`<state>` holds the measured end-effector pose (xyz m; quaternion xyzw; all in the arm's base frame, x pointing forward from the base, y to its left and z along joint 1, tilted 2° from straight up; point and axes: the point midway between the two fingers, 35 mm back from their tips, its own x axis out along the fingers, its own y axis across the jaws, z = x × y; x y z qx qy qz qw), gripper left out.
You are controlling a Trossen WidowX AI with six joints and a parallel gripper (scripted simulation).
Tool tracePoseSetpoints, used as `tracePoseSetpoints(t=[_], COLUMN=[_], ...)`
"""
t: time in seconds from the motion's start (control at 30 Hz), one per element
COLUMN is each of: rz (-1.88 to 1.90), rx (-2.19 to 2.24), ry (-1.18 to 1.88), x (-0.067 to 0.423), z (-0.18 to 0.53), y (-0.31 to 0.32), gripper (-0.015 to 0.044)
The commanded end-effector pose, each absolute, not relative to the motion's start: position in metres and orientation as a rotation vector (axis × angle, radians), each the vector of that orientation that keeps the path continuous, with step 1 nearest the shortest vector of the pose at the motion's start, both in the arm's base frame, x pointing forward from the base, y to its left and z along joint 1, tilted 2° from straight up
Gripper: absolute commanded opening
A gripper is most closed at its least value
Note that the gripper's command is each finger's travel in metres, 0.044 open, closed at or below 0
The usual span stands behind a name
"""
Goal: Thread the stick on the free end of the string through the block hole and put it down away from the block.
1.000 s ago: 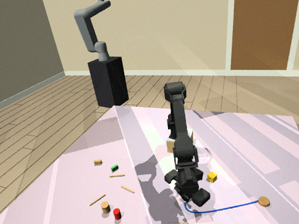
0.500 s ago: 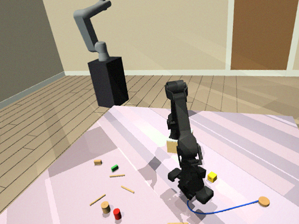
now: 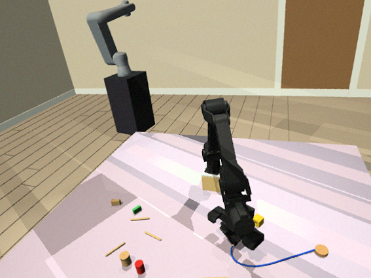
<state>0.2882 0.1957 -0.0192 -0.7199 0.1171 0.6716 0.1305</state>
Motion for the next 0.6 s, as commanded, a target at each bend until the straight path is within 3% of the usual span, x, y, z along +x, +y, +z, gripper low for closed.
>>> tracePoseSetpoints(t=[0.0, 0.57], rz=[1.952, 1.953], rx=[-2.090, -2.088], ry=[0.352, 0.352], x=[0.281, 0.260], z=[-0.021, -0.022], y=[0.196, 0.203], gripper=[0.0000, 0.0000])
